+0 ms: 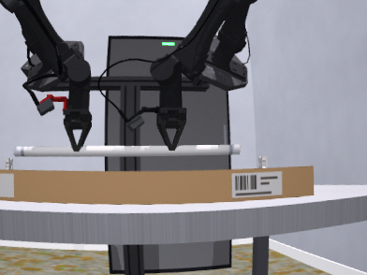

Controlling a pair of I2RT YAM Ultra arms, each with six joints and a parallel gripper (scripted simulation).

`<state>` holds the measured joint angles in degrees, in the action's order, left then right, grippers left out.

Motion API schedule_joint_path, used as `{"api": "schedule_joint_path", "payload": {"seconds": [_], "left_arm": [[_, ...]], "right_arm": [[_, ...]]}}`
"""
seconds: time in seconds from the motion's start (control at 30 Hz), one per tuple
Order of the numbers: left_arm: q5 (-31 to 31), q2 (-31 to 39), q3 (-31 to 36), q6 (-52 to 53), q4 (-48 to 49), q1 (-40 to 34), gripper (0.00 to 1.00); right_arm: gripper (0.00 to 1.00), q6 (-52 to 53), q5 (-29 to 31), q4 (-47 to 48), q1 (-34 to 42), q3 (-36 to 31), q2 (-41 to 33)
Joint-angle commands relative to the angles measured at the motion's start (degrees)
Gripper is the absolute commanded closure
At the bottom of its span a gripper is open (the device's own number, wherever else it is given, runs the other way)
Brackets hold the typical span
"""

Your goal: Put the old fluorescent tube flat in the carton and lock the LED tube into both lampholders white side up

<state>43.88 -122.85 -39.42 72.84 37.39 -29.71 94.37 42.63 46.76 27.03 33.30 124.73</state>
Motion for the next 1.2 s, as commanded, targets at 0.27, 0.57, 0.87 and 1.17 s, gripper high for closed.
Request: {"api": "schedule_joint_path", "payload": {"seconds": [0.27, 0.57, 0.87, 1.17], "left_arm": [[-2.4, 2.3, -1.7, 0.7, -0.5, -0.5, 0.89], [-3.1, 3.9, -2.7, 2.2, -3.9, 0.2, 0.89], [-3.4, 5.5, -3.8, 2.2, -5.3, 0.9, 0.89], [-3.5, 5.9, -4.6, 3.0, -6.4, 0.9, 0.89]], "right_arm": [[0.89, 0.4, -1.2, -2.7, 1.4, 2.1, -0.9], [0.89, 0.9, -1.0, -5.9, 1.5, 3.2, -3.5], [0.89, 1.3, -0.3, -7.7, 1.6, 4.9, -4.2], [0.89, 1.6, -0.8, -9.1, 1.8, 5.5, -4.3]]}}
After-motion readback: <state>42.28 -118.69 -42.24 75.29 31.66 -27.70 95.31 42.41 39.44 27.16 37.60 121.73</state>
